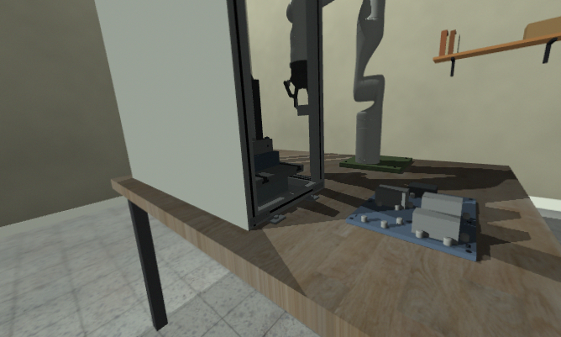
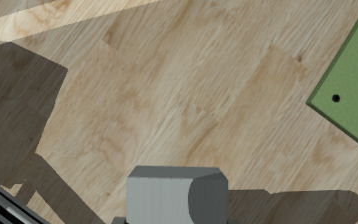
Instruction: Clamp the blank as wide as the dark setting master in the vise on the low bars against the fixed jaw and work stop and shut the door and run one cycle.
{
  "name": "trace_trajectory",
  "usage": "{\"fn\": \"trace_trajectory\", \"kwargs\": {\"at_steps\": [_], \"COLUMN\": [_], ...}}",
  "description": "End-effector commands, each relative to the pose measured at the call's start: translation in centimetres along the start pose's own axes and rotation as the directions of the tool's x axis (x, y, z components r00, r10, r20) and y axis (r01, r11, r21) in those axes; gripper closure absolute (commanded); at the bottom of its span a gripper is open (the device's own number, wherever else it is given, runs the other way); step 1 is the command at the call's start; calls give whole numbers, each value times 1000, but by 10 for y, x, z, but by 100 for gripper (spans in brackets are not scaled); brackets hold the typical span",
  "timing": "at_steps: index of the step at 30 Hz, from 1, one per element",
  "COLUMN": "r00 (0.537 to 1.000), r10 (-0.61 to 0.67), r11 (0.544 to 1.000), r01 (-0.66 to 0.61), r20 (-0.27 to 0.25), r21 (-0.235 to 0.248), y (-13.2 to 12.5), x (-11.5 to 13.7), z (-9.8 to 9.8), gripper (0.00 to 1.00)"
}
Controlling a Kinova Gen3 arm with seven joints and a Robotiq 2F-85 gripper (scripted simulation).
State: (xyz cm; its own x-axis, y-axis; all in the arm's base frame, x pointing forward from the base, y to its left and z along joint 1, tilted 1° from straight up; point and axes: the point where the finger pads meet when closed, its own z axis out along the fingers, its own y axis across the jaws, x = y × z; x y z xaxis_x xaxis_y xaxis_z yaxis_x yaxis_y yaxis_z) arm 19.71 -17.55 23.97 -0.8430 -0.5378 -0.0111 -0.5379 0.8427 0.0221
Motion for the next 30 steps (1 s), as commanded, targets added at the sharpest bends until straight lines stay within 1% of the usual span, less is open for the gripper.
{"fn": "trace_trajectory", "kwargs": {"at_steps": [1,5,17,20,22,30], "r00": [999,974,974,932,895,895], "r10": [46,228,228,362,446,446], "r11": [999,974,974,932,895,895], "r01": [-46,-228,-228,-362,-446,-446], "r20": [1,1,1,3,4,4], "r21": [2,6,6,6,9,9], "y": [0,-1,-1,-1,-1,-1], "x": [0,-1,-1,0,-1,-1], "z": [0,-1,-1,-1,-1,-1], "gripper": [90,90,90,90,90,90]}}
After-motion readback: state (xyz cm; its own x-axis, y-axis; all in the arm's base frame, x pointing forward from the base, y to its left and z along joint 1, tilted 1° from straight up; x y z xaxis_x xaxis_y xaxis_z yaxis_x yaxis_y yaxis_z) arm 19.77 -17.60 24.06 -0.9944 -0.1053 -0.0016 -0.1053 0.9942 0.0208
